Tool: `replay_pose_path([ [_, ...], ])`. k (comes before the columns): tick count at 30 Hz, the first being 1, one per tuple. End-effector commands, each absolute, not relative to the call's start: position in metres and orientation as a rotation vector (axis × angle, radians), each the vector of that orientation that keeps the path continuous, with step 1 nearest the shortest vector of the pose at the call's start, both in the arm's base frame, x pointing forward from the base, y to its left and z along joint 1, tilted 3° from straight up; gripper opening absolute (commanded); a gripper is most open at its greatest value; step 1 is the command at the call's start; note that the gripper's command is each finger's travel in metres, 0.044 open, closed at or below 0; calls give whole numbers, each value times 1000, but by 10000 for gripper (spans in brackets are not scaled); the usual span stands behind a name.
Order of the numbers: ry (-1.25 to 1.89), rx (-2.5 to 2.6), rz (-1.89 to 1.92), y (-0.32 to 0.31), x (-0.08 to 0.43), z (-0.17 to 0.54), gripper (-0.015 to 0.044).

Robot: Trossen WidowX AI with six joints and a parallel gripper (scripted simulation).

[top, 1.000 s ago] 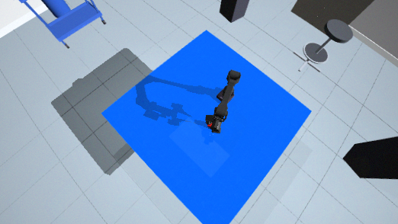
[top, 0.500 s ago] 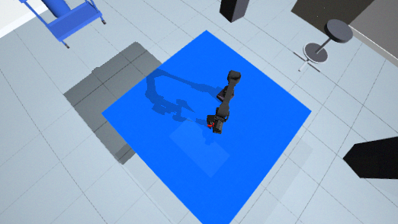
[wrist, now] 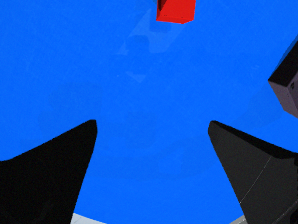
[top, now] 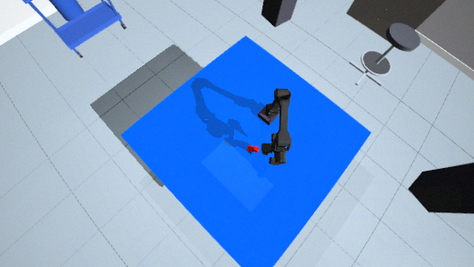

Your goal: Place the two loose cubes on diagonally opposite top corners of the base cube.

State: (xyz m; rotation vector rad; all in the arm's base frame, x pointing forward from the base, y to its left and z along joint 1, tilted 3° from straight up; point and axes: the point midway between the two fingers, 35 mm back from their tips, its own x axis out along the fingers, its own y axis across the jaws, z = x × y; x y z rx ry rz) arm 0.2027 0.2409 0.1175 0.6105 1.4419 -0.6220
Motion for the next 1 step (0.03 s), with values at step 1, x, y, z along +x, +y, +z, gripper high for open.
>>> replay_pose_path([
  [1, 1443, 617, -623, 243, 201, 118, 400],
])
